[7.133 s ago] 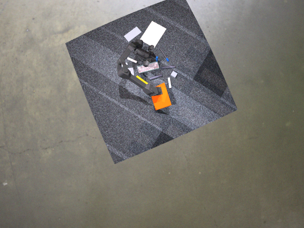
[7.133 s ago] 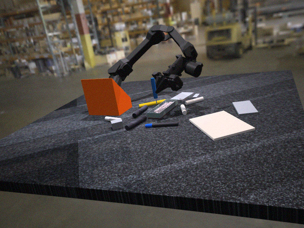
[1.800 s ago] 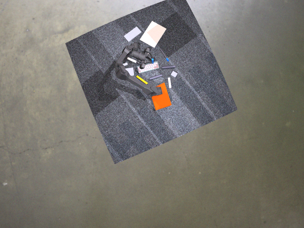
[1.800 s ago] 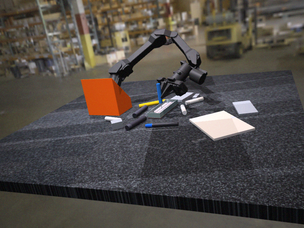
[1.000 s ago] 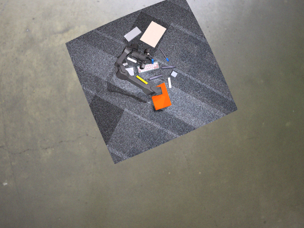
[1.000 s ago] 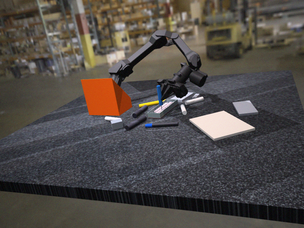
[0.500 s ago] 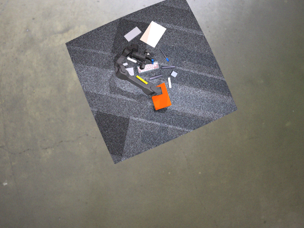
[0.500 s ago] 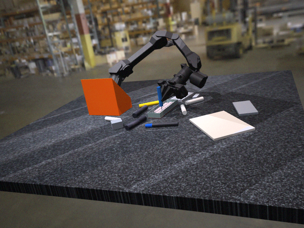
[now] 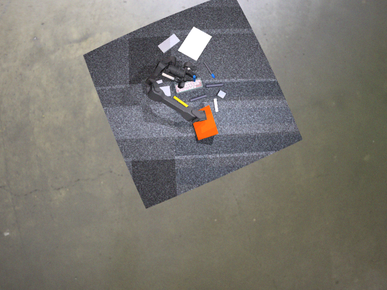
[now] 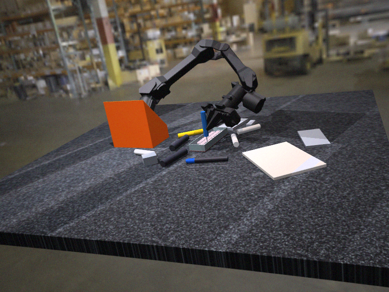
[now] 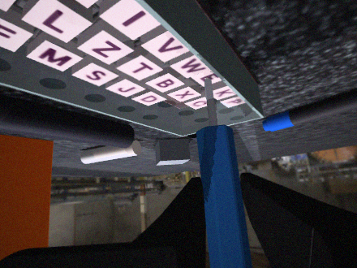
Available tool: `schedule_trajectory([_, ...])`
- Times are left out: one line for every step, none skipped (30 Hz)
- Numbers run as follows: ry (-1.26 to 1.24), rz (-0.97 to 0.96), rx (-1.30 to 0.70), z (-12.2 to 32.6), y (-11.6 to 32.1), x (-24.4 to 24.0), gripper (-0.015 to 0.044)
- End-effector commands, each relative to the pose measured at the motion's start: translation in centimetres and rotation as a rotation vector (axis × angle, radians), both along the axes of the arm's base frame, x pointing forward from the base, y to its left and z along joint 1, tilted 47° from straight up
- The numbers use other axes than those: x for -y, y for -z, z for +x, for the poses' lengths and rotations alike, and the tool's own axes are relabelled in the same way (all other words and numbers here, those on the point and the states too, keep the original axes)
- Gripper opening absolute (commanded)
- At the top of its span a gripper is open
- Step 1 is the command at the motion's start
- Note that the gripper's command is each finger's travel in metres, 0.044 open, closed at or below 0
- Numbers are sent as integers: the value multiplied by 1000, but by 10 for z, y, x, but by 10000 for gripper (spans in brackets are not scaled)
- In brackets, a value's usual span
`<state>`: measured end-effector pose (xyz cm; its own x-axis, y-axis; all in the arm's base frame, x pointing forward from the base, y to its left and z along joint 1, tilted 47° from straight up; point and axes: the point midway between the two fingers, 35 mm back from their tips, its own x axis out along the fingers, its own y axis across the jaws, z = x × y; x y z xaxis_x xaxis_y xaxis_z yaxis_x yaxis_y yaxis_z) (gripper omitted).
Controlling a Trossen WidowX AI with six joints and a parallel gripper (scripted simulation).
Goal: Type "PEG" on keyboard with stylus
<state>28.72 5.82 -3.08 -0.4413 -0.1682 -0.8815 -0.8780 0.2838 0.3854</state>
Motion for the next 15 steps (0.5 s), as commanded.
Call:
schedule_trajectory([4,4,1,1,-5,4,81])
schedule_trajectory([4,4,2,1,-8,7,81])
schedule_trajectory([4,3,2,2,-11,11,81])
schedule_trajectory([4,3,2,2,-15,15,81])
schedule_trajectory([4,3,2,2,-19,19,81])
schedule_trajectory([4,3,2,2,-22,23,81])
schedule_trajectory([4,2,2,3,-24,25,81])
schedule_trajectory([4,2,2,3,-25,26,81])
schedule_trajectory([4,2,2,3,-25,26,81])
schedule_trajectory([4,2,2,3,-25,26,81])
schedule_trajectory([4,2,2,3,-25,26,81])
schedule_trajectory([16,4,4,2,-23,25,84])
schedule_trajectory([10,3,10,2,-25,24,78])
schedule_trajectory([-1,3,21,2,-29,21,71])
schedule_trajectory([-14,2,34,2,-33,19,64])
